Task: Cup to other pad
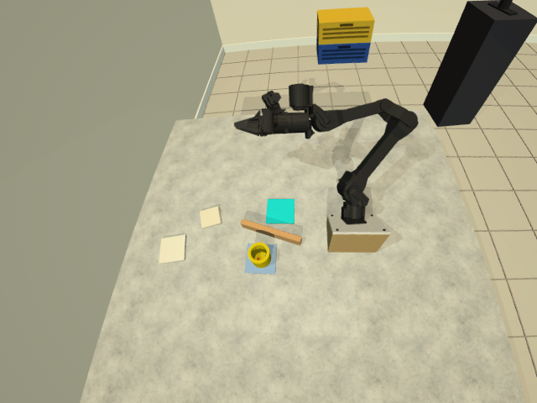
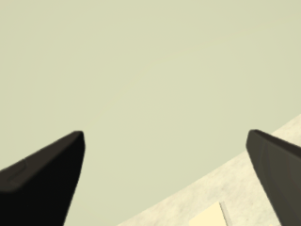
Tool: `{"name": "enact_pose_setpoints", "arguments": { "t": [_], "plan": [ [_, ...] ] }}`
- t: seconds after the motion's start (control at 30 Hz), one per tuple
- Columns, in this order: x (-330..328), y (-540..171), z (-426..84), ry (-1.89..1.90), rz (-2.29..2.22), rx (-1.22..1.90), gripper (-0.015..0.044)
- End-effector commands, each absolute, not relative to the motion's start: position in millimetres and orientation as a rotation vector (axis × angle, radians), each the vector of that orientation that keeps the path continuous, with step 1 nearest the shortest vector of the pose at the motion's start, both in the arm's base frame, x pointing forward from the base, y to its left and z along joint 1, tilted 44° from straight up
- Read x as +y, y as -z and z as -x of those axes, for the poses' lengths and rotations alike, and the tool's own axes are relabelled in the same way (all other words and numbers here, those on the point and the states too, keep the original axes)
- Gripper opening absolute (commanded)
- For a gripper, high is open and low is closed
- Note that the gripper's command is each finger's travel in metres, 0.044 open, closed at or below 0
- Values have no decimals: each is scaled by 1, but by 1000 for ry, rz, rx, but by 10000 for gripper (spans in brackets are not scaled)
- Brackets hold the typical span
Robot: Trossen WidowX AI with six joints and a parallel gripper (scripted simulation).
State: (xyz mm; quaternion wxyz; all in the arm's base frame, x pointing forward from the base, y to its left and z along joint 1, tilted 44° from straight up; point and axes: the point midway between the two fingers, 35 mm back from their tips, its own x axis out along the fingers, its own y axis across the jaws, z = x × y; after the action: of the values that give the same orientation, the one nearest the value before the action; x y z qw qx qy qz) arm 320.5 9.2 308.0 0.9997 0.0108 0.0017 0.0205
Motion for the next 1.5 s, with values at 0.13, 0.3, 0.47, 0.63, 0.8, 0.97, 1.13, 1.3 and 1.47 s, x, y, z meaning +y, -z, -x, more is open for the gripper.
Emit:
{"name": "enact_pose_setpoints", "arguments": {
  "t": [0.13,0.3,0.47,0.63,0.8,0.97,1.13,1.3,1.47],
  "plan": [
    [19,-257,-348,6,-237,251,269],
    [35,-180,-367,173,-480,580,167],
    [45,-107,-364,453,-624,837,167],
    [50,-47,-344,797,-659,985,167],
    [49,-2,-316,1147,-588,1001,167],
    [46,26,-291,1430,-441,891,167],
    [47,31,-292,1460,-418,868,167],
    [46,32,-292,1460,-418,868,167],
    [42,36,-292,1460,-418,868,167]
  ]
}}
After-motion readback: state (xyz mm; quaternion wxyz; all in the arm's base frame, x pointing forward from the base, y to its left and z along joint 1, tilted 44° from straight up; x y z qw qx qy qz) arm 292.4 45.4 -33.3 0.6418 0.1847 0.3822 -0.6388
